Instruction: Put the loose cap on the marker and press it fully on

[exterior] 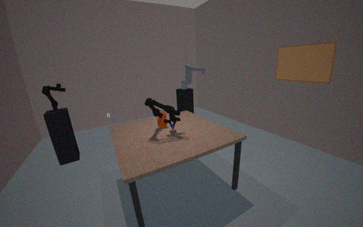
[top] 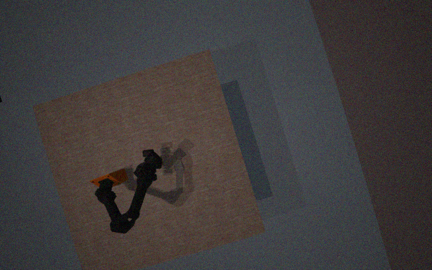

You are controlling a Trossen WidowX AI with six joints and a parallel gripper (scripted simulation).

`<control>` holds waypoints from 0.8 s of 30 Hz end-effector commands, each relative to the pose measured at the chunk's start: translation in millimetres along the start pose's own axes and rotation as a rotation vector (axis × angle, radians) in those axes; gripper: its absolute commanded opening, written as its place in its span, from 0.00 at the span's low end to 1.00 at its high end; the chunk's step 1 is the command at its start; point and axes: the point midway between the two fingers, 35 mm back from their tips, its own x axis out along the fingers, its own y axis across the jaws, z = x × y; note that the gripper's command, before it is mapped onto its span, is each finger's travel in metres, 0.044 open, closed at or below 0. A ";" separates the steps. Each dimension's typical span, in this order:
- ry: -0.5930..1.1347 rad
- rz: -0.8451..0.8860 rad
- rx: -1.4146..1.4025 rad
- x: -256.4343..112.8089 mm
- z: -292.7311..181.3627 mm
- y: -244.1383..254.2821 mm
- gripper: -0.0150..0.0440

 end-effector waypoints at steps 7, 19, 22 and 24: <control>0.000 0.000 0.000 0.0 0.0 0.0 0.57; 0.000 0.000 0.000 0.0 0.0 0.0 1.00; 0.000 0.006 -0.001 -27.6 1.9 2.3 1.00; 0.001 0.006 -0.001 -62.5 0.8 1.9 1.00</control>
